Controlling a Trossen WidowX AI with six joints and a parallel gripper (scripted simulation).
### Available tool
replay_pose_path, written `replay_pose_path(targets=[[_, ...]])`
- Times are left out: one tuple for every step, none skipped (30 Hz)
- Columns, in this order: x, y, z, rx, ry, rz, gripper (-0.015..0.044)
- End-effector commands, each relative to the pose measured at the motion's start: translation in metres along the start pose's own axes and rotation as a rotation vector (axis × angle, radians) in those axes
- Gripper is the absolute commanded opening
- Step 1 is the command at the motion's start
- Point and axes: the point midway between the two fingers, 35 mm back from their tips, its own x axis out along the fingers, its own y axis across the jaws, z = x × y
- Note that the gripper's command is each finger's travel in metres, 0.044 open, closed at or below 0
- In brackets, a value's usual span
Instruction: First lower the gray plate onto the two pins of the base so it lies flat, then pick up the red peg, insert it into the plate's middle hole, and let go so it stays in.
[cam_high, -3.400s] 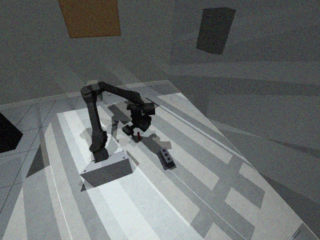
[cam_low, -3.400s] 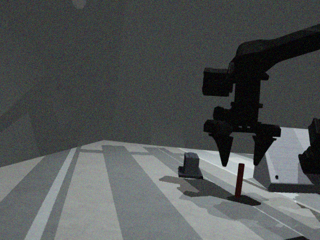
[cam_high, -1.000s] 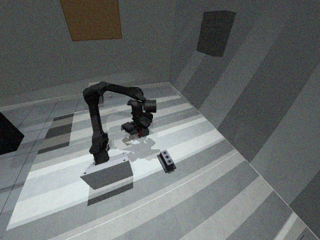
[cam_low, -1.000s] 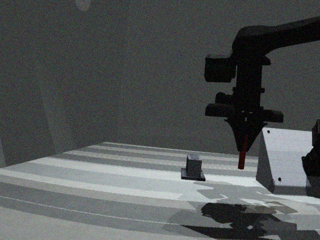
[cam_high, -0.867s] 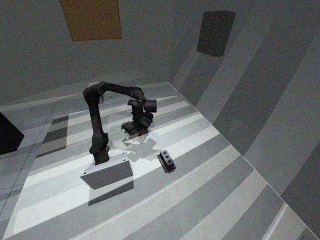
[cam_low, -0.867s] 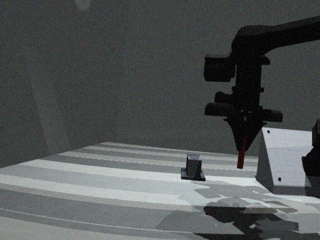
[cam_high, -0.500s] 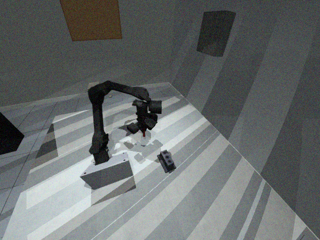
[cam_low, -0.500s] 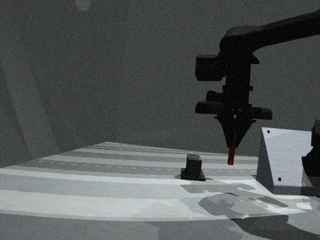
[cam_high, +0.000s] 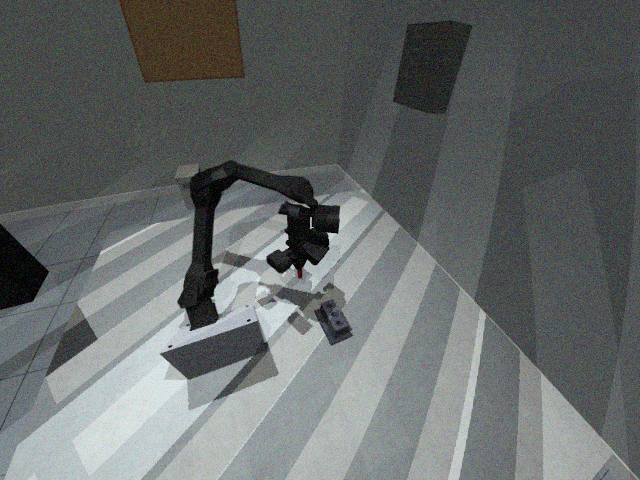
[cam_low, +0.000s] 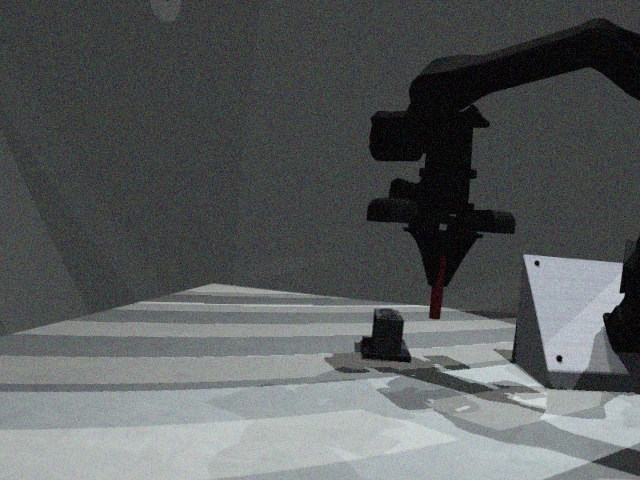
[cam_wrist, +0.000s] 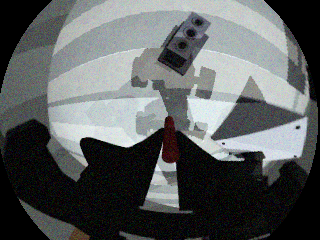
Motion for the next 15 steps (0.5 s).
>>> replay_pose_path(targets=[[-0.002,0.002,0.012,-0.005,-0.005,0.001,0.0],[-0.002,0.002,0.015,-0.005,-0.005,0.001,0.0],[-0.002,0.003,0.018,-0.005,-0.006,0.001,0.0],[-0.002,0.003,0.022,-0.005,-0.006,0.001,0.0],[-0.002,0.003,0.025,-0.005,-0.006,0.001,0.0],[-0.002,0.004,0.028,-0.005,-0.006,0.001,0.0],[-0.002,0.004,0.031,-0.005,-0.006,0.001,0.0],[-0.002,0.004,0.034,-0.005,-0.006,0.001,0.0],[-0.002,0.004,0.037,-0.006,-0.006,0.001,0.0],[-0.003,0.004,0.04,-0.006,-0.006,0.001,0.0],[-0.003,0.004,0.043,-0.006,-0.006,0.001,0.0],[-0.003,0.005,0.046,-0.006,-0.007,0.001,0.0],[-0.003,0.005,0.049,-0.006,-0.007,0.001,0.0],[-0.003,0.005,0.052,-0.006,-0.007,0.001,0.0],[-0.003,0.005,0.056,-0.006,-0.007,0.001,0.0]])
